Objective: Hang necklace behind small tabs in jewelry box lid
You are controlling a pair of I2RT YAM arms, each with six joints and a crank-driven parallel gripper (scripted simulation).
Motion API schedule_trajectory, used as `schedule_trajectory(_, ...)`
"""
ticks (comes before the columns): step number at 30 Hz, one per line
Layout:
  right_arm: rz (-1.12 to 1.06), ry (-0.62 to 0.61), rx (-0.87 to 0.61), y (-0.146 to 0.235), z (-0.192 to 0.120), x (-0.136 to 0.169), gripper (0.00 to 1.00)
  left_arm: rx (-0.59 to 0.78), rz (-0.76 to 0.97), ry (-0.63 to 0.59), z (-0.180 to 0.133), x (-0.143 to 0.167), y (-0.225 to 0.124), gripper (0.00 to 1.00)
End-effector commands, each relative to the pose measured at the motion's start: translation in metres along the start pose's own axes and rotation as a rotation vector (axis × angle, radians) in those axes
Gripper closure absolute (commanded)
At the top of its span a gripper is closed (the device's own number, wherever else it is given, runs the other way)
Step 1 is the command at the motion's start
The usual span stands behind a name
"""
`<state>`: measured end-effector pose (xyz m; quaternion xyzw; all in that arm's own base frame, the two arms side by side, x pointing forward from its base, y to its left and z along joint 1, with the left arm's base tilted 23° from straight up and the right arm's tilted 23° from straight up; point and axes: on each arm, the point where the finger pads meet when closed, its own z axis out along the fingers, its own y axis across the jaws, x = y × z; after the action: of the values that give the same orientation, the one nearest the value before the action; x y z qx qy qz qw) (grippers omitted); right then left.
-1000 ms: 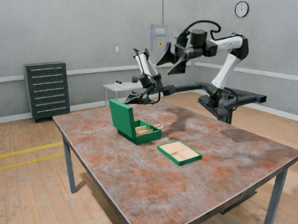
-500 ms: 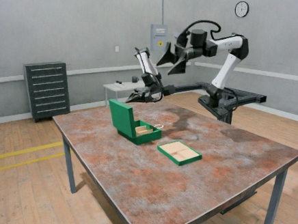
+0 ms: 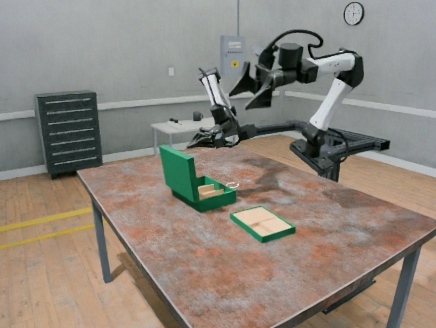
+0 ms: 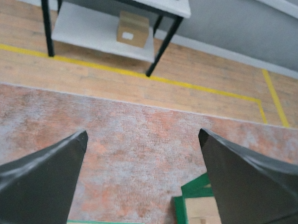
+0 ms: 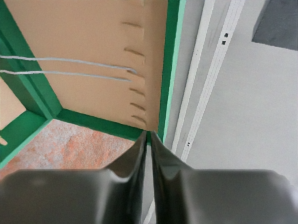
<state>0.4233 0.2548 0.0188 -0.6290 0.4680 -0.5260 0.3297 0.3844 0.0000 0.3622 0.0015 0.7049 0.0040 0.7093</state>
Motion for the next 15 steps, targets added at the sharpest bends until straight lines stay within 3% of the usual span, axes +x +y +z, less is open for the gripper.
schedule_trajectory(1,0.071,0.009,0.045,-0.023,-0.008,0.003,0.96,0.024,0.017,-0.105,-0.003,-0.040,-0.004,0.00)
schedule_trajectory(3,0.067,0.026,0.034,-0.018,-0.005,0.012,1.00,0.024,0.017,-0.105,-0.003,-0.040,-0.004,0.00)
schedule_trajectory(15,0.081,0.020,0.048,-0.021,-0.002,0.004,1.00,0.024,0.017,-0.105,-0.003,-0.040,-0.004,0.00)
